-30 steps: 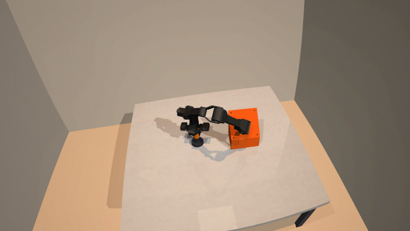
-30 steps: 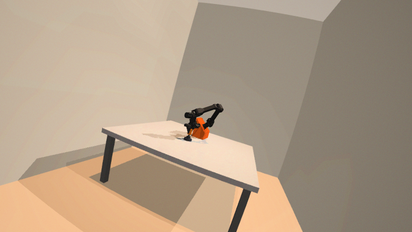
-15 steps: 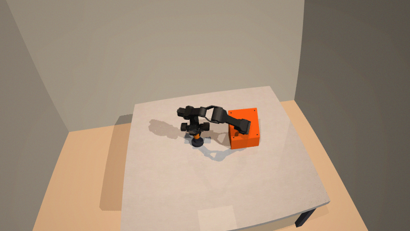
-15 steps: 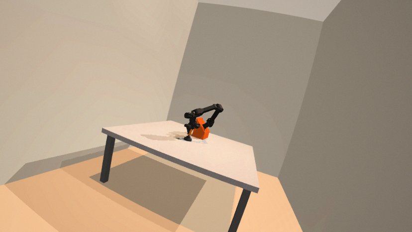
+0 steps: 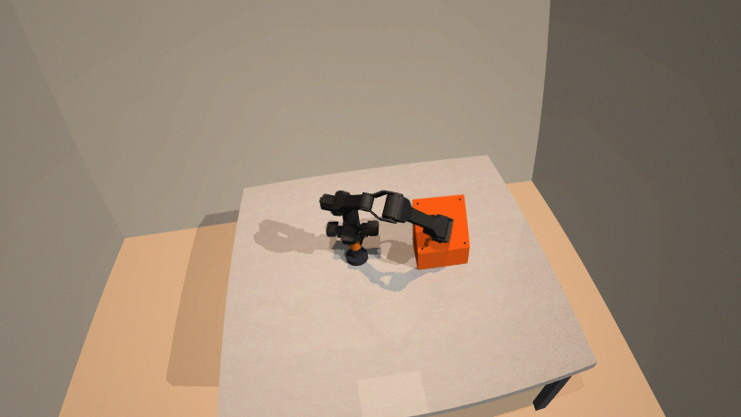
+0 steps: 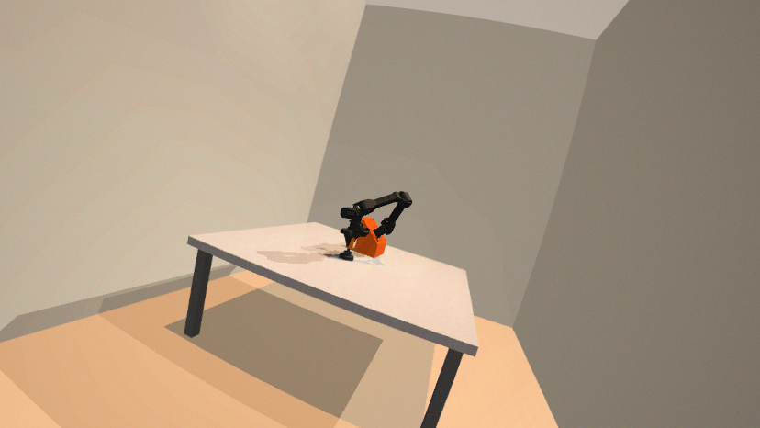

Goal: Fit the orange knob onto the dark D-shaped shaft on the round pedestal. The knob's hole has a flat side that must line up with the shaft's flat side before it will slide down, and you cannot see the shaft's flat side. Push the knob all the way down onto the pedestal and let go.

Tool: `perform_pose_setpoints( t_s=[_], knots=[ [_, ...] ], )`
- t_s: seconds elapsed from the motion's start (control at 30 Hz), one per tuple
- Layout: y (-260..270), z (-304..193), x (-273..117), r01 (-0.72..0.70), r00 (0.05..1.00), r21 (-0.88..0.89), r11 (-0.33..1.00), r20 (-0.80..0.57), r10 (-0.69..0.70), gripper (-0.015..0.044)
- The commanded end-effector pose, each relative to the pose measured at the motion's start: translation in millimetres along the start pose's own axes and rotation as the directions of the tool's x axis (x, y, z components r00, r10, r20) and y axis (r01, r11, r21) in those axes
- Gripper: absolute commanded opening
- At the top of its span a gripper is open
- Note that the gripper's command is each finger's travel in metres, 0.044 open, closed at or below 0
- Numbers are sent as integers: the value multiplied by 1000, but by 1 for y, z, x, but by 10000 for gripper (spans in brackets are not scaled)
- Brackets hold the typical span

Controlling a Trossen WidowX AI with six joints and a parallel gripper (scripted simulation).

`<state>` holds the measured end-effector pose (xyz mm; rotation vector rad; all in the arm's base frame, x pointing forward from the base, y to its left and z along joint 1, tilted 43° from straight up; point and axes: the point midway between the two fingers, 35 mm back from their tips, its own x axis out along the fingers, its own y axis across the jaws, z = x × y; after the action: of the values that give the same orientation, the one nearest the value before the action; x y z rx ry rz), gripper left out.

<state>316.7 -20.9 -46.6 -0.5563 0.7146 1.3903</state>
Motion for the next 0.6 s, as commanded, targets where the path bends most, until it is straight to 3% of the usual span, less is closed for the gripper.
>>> perform_pose_setpoints(
  t_s=[0.0, 0.57],
  knots=[
    [-3, -1, -1, 5, 1000, -5, 1000, -3, -5, 0],
    [1, -1, 3, 4, 1000, -5, 1000, -3, -4, 0]
  ],
)
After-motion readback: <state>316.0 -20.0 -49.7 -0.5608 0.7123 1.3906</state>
